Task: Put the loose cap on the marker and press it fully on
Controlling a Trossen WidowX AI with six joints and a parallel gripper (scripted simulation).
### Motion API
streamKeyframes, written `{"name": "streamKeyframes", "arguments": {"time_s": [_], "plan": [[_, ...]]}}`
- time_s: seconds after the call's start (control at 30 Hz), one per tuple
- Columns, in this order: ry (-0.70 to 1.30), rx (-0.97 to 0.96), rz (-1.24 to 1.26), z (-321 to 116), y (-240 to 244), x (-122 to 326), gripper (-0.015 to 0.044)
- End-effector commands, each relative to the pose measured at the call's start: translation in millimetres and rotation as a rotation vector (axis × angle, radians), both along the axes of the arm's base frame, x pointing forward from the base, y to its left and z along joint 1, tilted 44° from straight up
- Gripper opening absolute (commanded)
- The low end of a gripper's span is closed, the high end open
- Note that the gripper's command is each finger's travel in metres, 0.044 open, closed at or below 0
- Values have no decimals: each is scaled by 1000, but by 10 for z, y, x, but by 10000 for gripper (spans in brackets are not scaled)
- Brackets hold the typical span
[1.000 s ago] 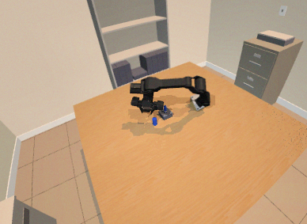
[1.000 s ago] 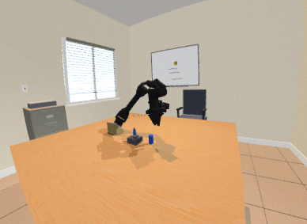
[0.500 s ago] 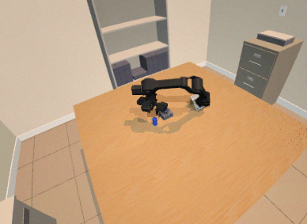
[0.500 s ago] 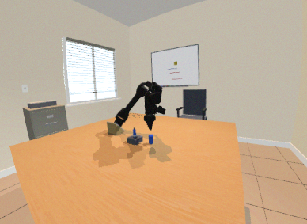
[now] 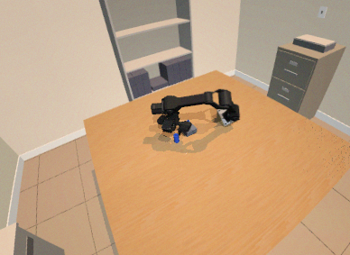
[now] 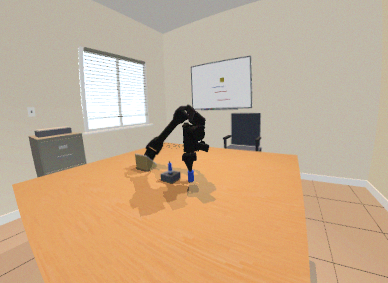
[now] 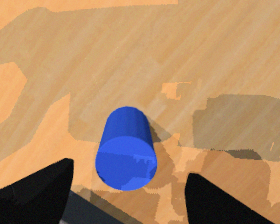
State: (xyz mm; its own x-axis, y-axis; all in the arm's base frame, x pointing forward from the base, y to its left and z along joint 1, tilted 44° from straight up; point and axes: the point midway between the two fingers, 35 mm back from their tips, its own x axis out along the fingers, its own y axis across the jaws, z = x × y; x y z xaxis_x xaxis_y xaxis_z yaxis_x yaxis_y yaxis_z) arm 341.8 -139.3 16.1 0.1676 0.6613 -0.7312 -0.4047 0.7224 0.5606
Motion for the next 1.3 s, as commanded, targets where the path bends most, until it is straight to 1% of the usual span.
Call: {"name": "streamKeyframes", "arguments": {"time_s": [0.0, 0.87, 1.0, 1.27], "plan": [[1, 5, -2, -48, 53, 14, 251], [0, 7, -2, -321, 325, 72, 251], [0, 7, -2, -320, 326, 73, 146], [0, 7, -2, -320, 326, 73, 93]]}}
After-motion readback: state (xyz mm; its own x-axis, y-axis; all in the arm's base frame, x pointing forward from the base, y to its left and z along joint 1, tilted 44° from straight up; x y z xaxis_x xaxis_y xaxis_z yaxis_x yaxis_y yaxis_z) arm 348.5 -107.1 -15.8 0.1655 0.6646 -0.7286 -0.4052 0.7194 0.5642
